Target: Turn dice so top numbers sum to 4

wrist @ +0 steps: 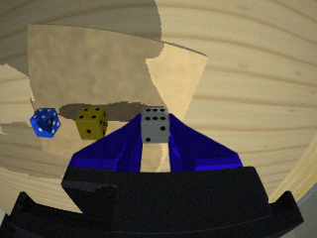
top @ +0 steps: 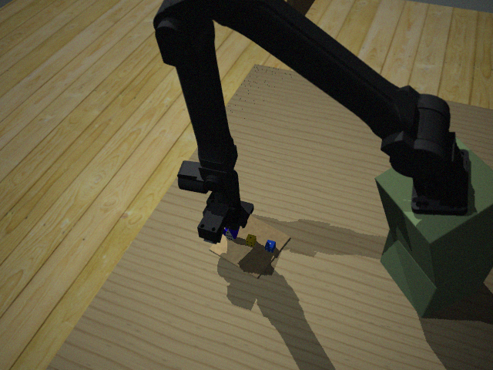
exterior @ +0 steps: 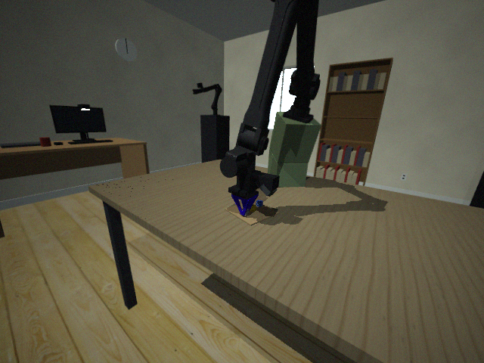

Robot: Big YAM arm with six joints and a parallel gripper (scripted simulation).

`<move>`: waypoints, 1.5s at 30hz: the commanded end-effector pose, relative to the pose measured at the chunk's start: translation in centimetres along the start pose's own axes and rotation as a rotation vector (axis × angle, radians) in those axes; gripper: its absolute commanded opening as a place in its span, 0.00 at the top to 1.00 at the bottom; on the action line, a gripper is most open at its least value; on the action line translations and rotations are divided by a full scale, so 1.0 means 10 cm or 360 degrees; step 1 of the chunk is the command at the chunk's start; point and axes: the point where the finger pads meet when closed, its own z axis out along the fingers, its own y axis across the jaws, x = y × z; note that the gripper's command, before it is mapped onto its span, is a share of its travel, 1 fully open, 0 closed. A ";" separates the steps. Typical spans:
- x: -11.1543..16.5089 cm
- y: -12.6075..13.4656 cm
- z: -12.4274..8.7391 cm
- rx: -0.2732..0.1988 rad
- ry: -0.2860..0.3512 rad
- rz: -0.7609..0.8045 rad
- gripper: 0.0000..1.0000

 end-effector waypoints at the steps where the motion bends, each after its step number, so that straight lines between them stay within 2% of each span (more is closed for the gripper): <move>1: -0.04 -0.17 -0.08 0.0071 -0.0003 0.0008 0.85; 45: 0.01 -0.16 -0.06 0.0049 0.0001 0.0024 0.85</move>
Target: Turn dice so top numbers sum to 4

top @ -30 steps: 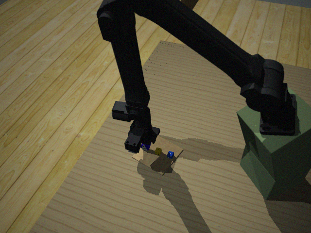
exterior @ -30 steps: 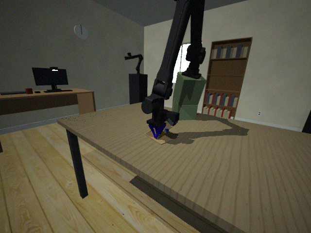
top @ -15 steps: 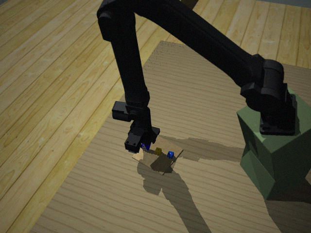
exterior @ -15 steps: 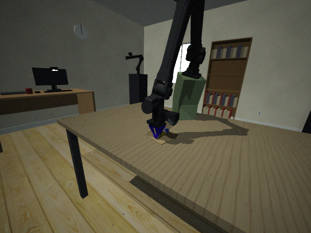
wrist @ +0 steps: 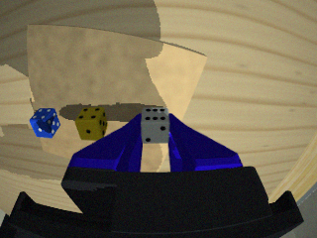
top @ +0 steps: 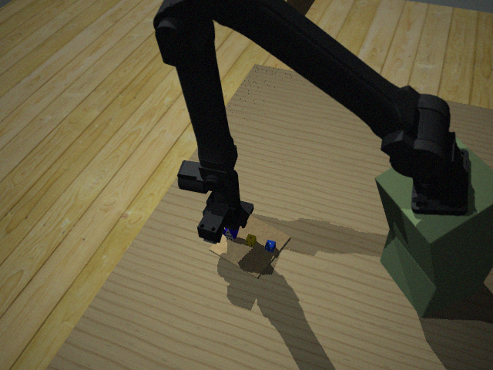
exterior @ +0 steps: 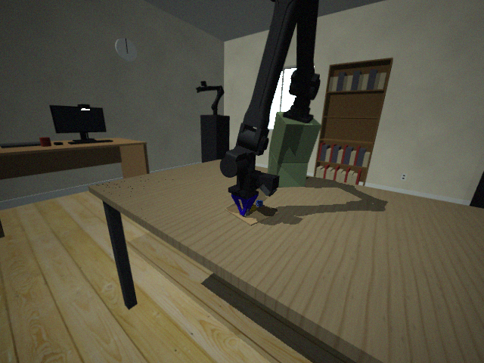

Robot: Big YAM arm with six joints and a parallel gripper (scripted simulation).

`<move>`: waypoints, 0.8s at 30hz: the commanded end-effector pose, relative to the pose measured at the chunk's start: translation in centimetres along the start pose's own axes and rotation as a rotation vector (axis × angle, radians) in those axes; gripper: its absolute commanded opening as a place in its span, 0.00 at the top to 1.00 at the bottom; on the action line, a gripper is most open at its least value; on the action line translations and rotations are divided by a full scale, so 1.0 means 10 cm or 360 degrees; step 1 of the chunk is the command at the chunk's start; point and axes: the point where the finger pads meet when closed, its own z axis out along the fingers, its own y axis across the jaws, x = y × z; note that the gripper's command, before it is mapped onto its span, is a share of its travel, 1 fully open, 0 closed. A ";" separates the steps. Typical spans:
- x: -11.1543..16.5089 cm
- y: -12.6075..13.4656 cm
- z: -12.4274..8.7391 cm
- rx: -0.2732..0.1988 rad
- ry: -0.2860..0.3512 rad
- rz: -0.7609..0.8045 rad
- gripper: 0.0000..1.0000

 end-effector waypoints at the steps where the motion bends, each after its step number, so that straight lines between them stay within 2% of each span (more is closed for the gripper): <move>1: 0.02 -0.15 -0.06 0.0041 0.0002 0.0025 0.85; 24: 0.05 -0.09 -0.05 0.0018 0.0006 0.0034 0.85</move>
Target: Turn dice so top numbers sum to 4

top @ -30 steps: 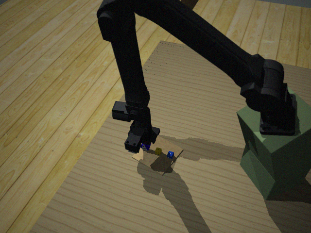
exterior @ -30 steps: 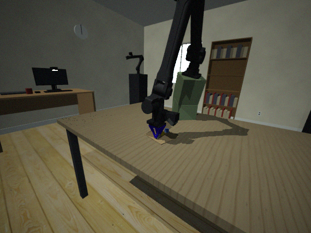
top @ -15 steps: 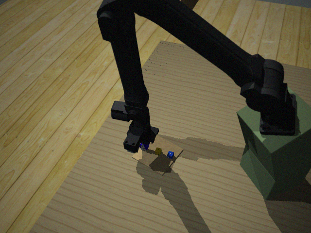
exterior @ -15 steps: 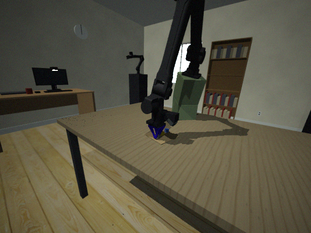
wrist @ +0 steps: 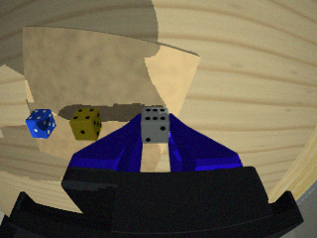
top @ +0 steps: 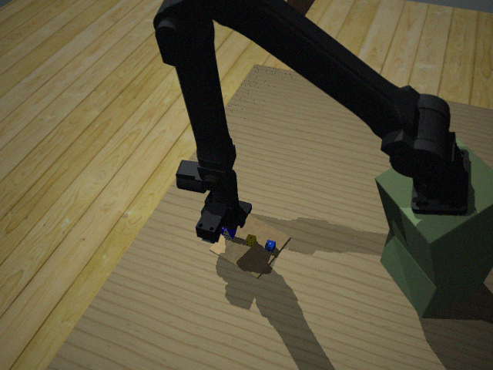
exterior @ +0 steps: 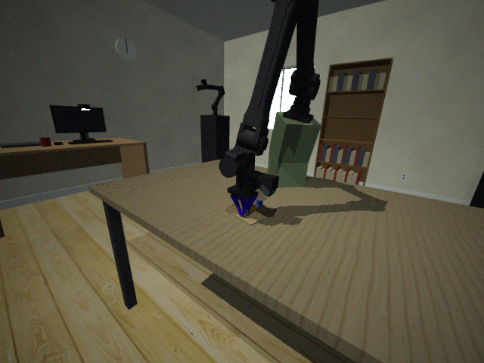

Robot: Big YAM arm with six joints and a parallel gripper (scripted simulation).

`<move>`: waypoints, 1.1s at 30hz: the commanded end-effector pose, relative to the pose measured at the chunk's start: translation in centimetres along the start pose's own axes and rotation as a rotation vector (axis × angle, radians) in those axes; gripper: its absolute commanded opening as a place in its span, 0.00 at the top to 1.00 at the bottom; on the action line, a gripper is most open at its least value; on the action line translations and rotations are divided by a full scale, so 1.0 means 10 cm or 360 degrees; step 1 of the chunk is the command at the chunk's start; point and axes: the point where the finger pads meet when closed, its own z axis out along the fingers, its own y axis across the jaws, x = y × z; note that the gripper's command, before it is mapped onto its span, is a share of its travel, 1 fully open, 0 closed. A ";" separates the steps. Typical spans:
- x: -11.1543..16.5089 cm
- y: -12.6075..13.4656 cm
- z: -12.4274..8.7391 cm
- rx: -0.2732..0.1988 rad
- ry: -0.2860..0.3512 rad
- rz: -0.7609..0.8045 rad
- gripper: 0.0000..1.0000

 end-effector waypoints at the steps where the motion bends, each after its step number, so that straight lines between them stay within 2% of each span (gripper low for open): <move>1: 0.06 -0.05 -0.05 0.0005 0.0007 0.0037 0.85; 33: 0.07 -0.02 -0.04 0.0021 0.0004 0.0035 0.85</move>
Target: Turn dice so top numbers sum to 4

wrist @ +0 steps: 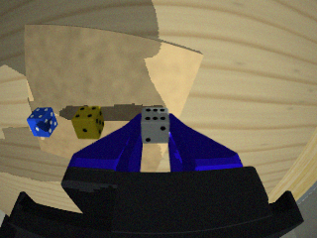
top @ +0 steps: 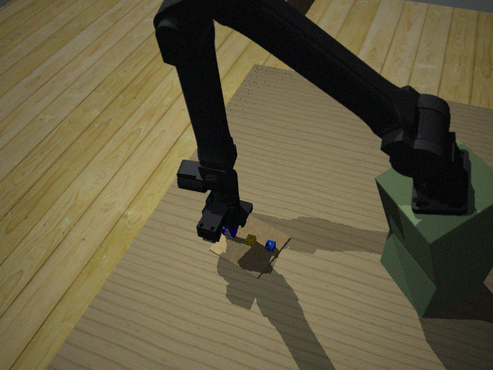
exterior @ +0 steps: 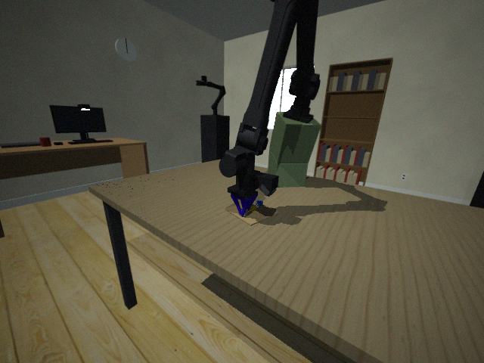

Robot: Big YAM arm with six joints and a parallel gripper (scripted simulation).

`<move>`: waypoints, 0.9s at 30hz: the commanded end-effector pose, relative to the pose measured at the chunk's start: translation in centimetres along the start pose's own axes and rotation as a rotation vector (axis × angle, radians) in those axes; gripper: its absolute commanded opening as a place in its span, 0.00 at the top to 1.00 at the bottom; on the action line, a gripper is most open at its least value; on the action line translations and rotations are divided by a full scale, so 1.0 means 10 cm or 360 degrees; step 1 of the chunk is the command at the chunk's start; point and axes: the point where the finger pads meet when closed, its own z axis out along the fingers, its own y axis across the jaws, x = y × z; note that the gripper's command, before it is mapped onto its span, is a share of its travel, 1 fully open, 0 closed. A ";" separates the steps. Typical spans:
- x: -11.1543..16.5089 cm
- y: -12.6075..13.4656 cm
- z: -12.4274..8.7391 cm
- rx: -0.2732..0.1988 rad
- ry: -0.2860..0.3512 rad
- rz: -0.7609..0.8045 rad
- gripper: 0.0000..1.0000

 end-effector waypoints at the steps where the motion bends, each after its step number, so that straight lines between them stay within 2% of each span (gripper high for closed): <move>1: 0.06 -0.04 -0.03 0.0026 0.0003 0.0030 0.85; 20: 0.05 -0.03 0.03 0.0020 0.0002 0.0030 0.85; 21: 0.02 -0.14 -0.06 0.0059 -0.0002 0.0020 0.85; 27: 0.03 -0.04 0.06 0.0021 0.0000 0.0024 0.85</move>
